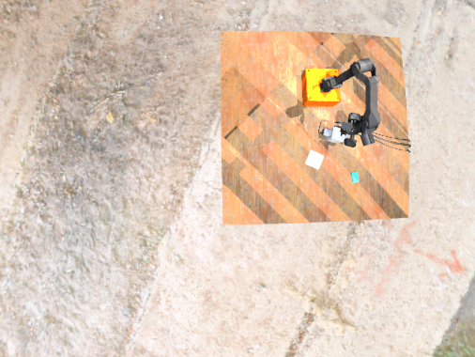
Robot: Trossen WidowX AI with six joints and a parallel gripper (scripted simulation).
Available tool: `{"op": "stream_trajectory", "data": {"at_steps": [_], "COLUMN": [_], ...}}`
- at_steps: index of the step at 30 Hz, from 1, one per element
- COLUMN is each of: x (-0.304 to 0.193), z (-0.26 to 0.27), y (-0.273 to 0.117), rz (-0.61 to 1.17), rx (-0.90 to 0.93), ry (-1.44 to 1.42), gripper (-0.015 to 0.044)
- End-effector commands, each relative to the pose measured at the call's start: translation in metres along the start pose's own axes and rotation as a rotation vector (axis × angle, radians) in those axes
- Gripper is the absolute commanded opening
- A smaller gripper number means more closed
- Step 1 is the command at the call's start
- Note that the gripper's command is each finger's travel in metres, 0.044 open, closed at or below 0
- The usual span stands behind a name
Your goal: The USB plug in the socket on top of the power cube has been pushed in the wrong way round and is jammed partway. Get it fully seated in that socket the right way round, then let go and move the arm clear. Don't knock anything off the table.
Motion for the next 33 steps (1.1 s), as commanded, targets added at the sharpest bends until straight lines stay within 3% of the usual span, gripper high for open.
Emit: {"op": "stream_trajectory", "data": {"at_steps": [1, 33], "x": [0.0, 0.0], "z": [0.0, -0.001], "y": [0.001, 0.025], "rz": [-0.026, -0.026], "rx": [-0.01, -0.01], "ry": [0.047, 0.047], "gripper": [0.044, 0.044]}}
Point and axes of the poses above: the point midway between the two fingers, 35 mm back from their tips, its own y axis out along the fingers, its own z axis across the jaws, x = y × z, the point moved 4 cm from there along -y, back along the fingers, and after that the axes turned 15 degrees about -y, right-handed, at the moved point
